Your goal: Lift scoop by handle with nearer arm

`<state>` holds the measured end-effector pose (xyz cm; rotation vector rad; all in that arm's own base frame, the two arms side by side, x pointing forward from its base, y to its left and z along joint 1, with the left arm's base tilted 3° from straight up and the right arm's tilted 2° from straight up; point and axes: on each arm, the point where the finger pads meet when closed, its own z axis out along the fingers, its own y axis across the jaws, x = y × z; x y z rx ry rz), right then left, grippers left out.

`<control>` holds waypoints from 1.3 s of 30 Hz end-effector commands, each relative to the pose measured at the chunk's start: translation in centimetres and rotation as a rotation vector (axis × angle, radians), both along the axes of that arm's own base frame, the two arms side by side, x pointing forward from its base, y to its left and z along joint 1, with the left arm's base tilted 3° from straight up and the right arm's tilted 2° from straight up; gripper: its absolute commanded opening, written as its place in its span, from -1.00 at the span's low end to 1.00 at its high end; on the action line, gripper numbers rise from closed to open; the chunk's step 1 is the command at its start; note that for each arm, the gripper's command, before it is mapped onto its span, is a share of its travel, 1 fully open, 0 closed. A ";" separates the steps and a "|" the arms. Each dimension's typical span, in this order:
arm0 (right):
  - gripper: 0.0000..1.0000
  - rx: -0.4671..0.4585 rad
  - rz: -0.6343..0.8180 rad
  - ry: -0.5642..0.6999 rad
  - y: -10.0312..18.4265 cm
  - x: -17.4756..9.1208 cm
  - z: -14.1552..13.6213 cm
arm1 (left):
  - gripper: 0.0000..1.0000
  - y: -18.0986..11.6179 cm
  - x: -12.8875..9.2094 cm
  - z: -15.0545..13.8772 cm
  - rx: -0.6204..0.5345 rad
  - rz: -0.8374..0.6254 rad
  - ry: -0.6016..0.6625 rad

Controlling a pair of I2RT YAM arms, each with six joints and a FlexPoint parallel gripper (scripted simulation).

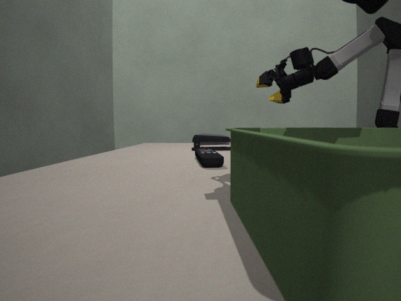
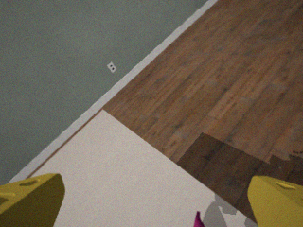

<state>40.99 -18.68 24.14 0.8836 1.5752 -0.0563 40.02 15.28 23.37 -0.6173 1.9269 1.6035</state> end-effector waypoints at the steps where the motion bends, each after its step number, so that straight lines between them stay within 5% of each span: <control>1: 1.00 -0.014 0.001 -0.023 0.1 0.1 1.1 | 1.00 0.3 -0.1 1.0 0.004 0.010 -0.036; 18: 1.00 -0.014 0.001 -0.023 0.1 0.1 1.1 | 1.00 0.3 -0.1 1.0 0.004 0.010 -0.036; 24: -0.24 0.048 0.020 0.073 0.6 0.6 -1.2 | 1.00 -1.8 1.7 0.1 -0.096 -0.104 -0.079; 32: -0.24 0.170 0.039 0.282 1.6 1.6 -4.8 | 1.00 -12.9 6.5 -1.6 -0.338 -0.501 -0.127; 35: -0.24 0.188 0.039 0.313 1.8 1.5 -5.4 | 1.00 -14.3 7.0 -1.7 -0.368 -0.547 -0.133; 39: -0.24 0.245 0.046 0.412 2.4 2.1 -6.6 | 1.00 -22.4 7.9 -1.8 -0.492 -0.788 -0.147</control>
